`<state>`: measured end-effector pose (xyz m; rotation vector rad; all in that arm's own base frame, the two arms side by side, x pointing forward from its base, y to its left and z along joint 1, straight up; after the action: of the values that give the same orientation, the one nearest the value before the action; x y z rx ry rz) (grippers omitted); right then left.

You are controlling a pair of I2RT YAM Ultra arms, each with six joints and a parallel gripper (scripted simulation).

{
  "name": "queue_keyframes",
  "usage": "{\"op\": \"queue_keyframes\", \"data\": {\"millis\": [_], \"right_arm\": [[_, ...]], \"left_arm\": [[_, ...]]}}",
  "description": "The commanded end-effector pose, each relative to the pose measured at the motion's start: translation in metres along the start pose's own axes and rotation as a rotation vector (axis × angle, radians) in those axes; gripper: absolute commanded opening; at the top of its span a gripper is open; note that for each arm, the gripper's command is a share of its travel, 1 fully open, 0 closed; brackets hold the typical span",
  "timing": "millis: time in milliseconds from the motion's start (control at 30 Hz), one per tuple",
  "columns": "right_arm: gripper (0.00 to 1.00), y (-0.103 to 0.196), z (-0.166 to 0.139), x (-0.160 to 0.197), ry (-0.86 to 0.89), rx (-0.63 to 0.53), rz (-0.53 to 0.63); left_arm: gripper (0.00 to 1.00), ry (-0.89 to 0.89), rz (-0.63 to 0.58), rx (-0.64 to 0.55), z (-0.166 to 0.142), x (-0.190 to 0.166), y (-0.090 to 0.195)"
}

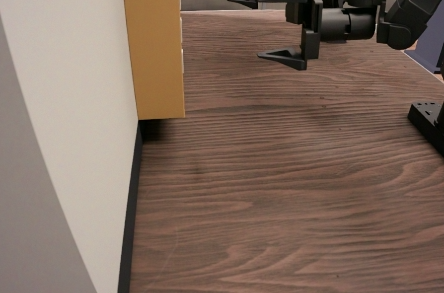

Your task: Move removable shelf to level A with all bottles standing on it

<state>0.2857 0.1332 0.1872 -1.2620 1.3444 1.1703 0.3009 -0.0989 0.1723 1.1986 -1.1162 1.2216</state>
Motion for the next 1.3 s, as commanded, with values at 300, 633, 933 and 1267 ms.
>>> {"op": "queue_keyframes", "data": {"millis": [300,633,933,1267], "right_arm": [[1.00,-0.025,0.002,-0.005,-0.036,-0.001,-0.048],[1.00,-0.039,0.003,0.001,-0.036,-0.001,-0.048],[1.00,-0.054,0.004,0.008,-0.036,-0.001,-0.048],[1.00,-0.057,0.004,0.009,-0.036,-0.001,-0.048]], "left_arm": [[1.00,0.022,0.047,-0.008,0.003,0.005,-0.027],[1.00,0.022,0.047,-0.008,0.003,-0.001,-0.041],[1.00,0.022,0.047,-0.008,0.002,-0.008,-0.056],[1.00,0.022,0.047,-0.008,0.002,-0.009,-0.060]]}}
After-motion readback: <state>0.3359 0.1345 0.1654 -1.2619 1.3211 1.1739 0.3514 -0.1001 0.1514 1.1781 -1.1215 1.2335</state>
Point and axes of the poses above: on each arm, the point where the finger pads meet when closed, its own y axis back along the fingers, its own x axis across the jaws, z = x × y, the point moved 7 cm from there along y, back along the fingers, and after that the axes turned 5 degrees about y, right-handed, at the moved point
